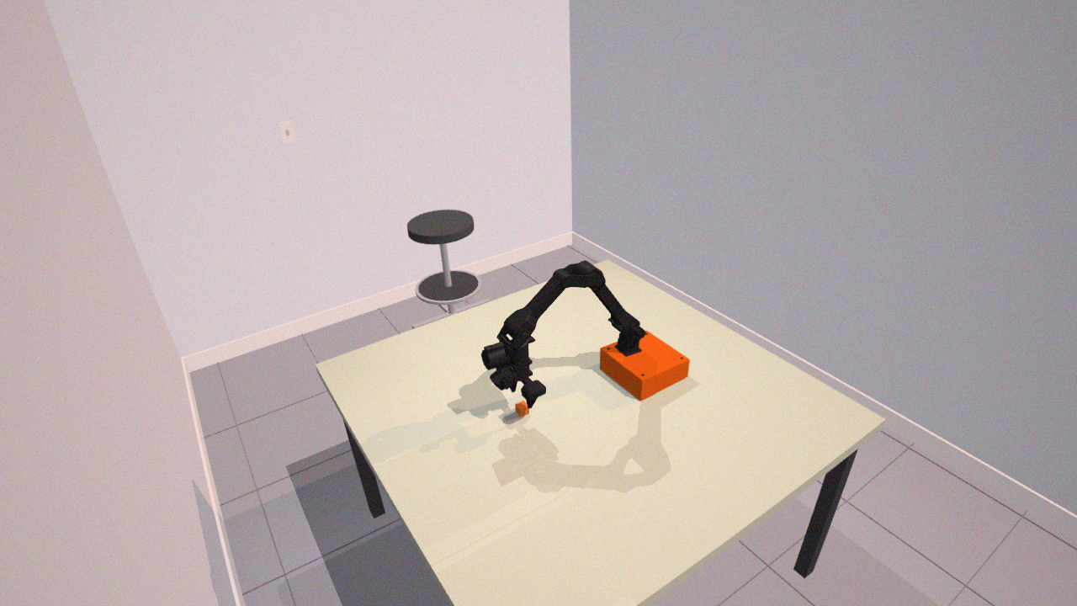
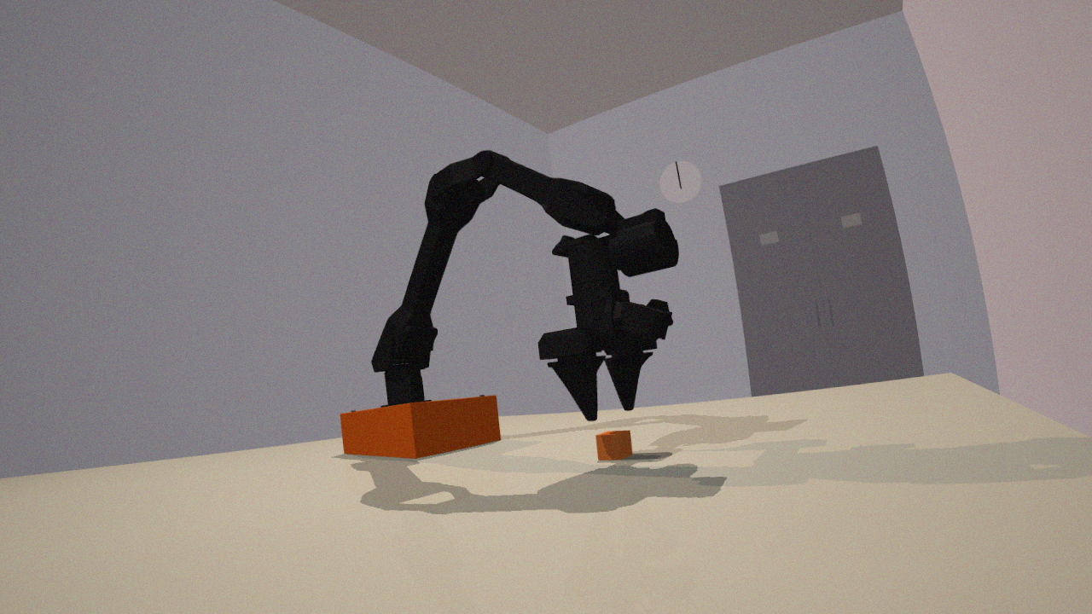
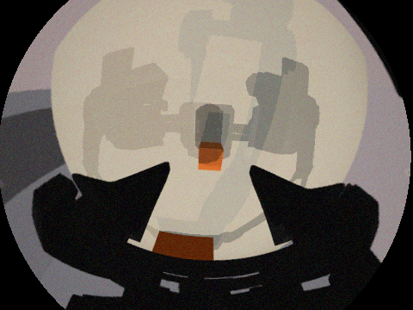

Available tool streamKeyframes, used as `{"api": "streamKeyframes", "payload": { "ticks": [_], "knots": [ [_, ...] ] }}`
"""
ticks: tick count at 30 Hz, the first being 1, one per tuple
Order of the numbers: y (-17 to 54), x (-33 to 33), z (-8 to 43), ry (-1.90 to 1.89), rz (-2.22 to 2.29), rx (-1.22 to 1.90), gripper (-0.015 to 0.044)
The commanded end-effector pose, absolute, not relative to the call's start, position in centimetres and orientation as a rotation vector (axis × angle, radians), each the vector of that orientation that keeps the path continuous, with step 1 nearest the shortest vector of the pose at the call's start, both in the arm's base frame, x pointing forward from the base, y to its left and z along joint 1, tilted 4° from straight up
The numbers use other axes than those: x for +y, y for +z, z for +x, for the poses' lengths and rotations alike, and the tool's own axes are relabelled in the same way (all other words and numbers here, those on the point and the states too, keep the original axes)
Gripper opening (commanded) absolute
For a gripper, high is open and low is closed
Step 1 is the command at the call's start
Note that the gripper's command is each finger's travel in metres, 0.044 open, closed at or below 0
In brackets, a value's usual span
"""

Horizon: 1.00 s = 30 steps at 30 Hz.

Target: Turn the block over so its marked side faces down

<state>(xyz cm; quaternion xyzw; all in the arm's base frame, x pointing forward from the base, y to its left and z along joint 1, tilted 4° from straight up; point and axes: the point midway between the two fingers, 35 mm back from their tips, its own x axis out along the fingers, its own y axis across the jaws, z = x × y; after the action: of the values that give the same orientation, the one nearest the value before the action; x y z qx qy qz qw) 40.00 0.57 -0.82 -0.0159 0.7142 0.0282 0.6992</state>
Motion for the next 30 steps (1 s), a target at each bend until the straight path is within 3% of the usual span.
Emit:
{"api": "streamKeyframes", "payload": {
  "ticks": [1,22,30],
  "knots": [
    [-1.6,0.5,39.8,0.063,-0.041,1.6,0.044],
    [-4.6,0.6,39.7,0.063,-0.041,1.601,0.044],
    [-4.6,0.6,39.7,0.063,-0.041,1.601,0.023]
  ]
}}
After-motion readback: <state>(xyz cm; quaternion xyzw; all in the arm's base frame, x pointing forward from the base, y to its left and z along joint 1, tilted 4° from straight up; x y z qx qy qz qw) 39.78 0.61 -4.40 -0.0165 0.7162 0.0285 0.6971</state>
